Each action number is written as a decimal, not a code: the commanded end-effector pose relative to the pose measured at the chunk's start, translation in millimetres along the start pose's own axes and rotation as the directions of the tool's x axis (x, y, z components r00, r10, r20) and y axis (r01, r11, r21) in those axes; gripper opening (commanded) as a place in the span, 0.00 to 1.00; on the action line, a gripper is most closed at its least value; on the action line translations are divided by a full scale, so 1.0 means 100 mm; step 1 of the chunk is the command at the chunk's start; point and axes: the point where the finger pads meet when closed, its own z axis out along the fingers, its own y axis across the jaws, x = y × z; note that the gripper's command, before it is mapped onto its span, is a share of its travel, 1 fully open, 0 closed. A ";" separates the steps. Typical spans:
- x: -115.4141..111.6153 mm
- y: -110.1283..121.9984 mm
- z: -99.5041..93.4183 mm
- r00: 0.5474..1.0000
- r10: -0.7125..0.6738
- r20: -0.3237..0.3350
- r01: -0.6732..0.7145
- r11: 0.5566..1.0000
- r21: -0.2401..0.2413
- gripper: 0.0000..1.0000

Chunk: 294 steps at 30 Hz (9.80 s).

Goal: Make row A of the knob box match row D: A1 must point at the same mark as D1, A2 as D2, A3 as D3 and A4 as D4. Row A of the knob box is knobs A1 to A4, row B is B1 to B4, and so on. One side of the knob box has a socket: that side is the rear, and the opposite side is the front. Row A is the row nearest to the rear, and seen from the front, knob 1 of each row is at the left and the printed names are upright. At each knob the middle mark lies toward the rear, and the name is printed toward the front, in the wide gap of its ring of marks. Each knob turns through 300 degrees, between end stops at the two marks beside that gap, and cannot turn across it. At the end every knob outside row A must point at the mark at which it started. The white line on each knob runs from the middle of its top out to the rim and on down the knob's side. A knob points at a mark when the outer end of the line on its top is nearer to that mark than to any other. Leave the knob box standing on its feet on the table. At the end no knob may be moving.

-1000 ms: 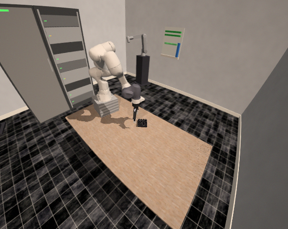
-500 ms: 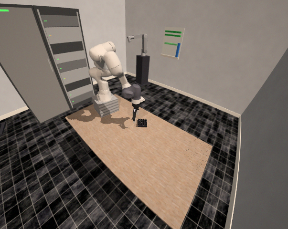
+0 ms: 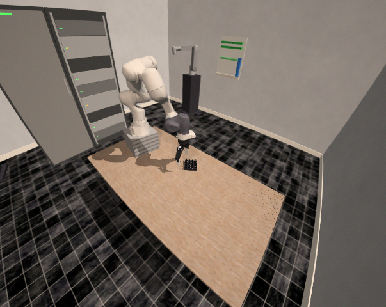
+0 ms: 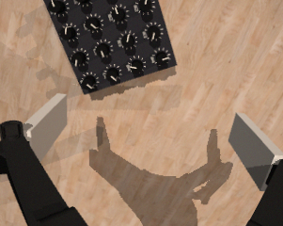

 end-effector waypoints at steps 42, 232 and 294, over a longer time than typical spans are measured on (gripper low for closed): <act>0.22 0.03 -0.02 0.651 0.759 -0.016 -0.759 0.651 -0.011 1.00; 1.05 -0.21 -0.21 -0.633 -0.774 0.014 0.774 -0.633 -0.005 1.00; 1.12 -0.26 -0.23 -0.417 -0.909 0.010 0.909 -0.417 -0.015 0.12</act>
